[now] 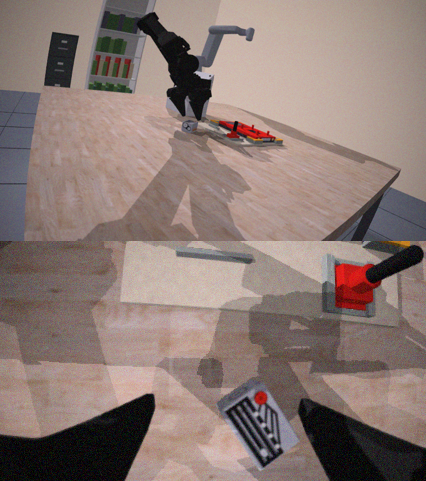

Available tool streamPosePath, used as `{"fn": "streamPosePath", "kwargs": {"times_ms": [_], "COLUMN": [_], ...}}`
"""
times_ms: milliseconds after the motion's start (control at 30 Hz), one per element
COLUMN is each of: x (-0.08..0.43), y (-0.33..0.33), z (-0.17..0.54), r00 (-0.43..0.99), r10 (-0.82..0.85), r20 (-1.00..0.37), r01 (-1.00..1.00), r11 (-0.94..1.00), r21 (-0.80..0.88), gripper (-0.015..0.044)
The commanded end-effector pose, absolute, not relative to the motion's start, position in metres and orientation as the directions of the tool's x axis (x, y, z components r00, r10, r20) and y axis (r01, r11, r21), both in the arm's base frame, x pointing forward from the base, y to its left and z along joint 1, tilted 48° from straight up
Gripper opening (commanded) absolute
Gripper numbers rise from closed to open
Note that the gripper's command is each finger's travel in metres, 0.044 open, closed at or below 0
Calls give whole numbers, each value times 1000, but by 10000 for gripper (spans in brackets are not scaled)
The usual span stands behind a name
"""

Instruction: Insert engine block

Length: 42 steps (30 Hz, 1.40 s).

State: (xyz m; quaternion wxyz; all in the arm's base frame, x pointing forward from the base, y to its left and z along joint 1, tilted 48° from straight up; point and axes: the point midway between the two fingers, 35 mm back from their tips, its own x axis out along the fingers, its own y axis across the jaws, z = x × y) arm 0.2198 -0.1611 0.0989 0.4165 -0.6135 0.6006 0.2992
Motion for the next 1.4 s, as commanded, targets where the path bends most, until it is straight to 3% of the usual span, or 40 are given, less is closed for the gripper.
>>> {"fn": "streamPosePath", "kwargs": {"times_ms": [0,600,1367], "x": [223,239,248], "y": [-161,-151,-167], "z": [102,125,107], "r00": [57,-63,-63], "r10": [-528,-737,-739], "r20": [-847,-673,-671], "r01": [-998,-897,-895], "r11": [3,-255,-257], "r21": [-69,362,366], "gripper": [440,440,440]}}
